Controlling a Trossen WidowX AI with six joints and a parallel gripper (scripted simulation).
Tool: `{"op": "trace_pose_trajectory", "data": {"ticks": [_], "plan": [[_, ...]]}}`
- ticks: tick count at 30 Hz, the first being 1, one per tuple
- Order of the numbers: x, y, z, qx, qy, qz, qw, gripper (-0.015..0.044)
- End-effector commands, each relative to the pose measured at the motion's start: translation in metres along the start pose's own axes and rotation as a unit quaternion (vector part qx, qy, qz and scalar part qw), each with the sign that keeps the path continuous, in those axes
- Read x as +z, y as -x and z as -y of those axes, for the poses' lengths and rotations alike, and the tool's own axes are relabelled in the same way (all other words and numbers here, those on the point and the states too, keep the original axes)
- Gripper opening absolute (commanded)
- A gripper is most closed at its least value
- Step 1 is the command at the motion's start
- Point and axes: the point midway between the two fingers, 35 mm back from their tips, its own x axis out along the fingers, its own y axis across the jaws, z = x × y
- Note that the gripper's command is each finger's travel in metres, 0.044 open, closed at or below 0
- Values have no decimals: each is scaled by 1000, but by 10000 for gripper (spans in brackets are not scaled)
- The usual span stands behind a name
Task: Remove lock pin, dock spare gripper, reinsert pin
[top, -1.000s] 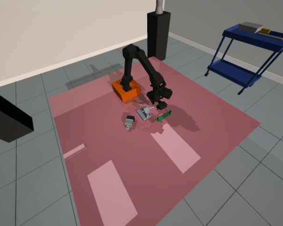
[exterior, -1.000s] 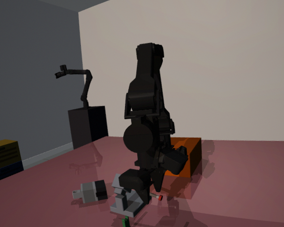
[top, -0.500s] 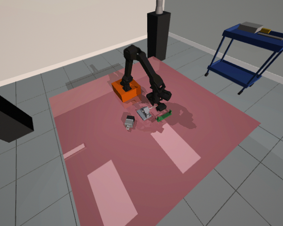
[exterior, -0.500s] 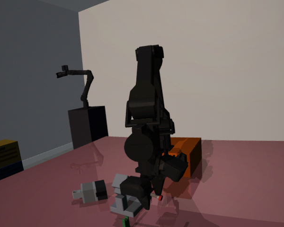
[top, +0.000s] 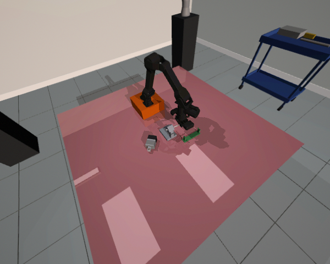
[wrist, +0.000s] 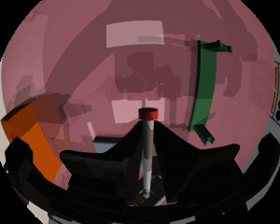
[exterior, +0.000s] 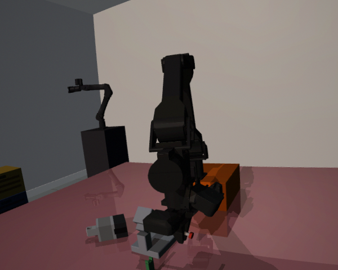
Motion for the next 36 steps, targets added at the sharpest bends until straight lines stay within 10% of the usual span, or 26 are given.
{"op": "trace_pose_trajectory", "data": {"ticks": [1,36], "plan": [[0,-1,-1,2,3,2,1000,11],[18,17,-1,8,9,101,995,0]]}}
